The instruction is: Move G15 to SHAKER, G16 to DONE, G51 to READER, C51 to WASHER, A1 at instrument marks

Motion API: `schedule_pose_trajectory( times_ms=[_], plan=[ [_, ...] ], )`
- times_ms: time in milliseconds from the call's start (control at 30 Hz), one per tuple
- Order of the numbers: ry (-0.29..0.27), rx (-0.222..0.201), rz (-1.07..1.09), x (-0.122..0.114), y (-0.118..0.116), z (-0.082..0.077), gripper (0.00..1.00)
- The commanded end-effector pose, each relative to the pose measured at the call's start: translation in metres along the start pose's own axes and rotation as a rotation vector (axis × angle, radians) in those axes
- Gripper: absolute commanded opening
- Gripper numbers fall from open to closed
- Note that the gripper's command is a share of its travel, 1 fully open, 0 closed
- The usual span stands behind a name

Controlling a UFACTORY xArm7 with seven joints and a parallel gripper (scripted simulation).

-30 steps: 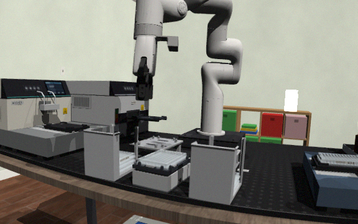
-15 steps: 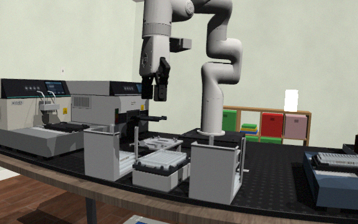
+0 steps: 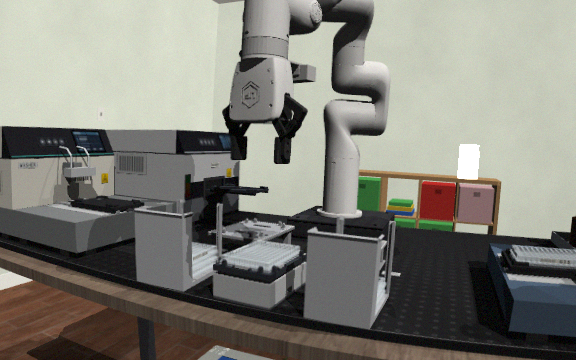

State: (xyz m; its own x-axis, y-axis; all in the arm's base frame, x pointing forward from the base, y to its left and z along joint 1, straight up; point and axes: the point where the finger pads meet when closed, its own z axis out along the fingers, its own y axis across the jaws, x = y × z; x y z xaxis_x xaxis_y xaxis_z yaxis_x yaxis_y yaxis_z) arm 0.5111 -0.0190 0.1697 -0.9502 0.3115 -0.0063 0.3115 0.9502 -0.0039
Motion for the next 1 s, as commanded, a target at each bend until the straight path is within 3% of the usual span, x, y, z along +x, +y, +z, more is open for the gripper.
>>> schedule_pose_trajectory(
  times_ms=[0,967],
  plan=[
    [-0.002,-0.01,-0.214,0.0022,0.0109,-0.0023,1.0],
    [-0.002,-0.01,-0.247,0.0021,0.0109,-0.0023,1.0]
  ],
)
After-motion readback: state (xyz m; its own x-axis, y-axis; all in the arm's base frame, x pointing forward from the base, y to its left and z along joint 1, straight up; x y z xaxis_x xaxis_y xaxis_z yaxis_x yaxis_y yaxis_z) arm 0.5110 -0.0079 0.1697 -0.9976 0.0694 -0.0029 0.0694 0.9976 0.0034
